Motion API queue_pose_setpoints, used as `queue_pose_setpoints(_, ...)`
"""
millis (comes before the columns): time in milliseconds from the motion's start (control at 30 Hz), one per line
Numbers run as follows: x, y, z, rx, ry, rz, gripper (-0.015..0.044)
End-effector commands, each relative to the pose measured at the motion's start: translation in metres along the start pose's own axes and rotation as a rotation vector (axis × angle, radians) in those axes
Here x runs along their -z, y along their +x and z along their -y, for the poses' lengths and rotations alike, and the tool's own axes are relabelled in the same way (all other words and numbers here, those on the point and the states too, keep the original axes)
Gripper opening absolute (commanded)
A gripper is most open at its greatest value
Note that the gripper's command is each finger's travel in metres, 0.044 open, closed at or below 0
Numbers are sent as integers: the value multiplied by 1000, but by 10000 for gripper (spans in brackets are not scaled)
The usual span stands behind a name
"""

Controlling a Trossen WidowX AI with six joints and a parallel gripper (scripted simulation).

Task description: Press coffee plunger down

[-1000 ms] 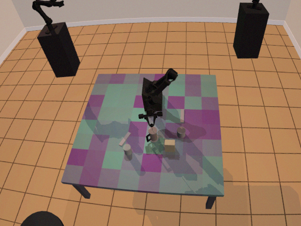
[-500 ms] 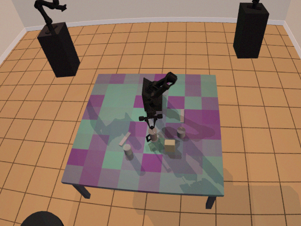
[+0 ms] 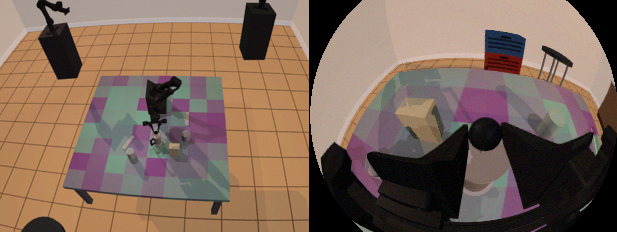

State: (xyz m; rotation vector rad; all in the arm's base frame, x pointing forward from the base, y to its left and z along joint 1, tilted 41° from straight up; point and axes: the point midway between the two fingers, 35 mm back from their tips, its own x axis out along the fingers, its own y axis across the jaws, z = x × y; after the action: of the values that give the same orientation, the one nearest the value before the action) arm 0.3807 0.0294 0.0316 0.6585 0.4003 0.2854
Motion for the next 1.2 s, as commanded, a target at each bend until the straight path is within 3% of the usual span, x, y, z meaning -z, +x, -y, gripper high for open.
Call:
queue_pose_setpoints(0,6,4,0,-1,11,-23,119)
queue_pose_setpoints(1000,0,5,1,0,5,-11,119)
queue_pose_setpoints(1167,0,5,1,0,5,-11,250)
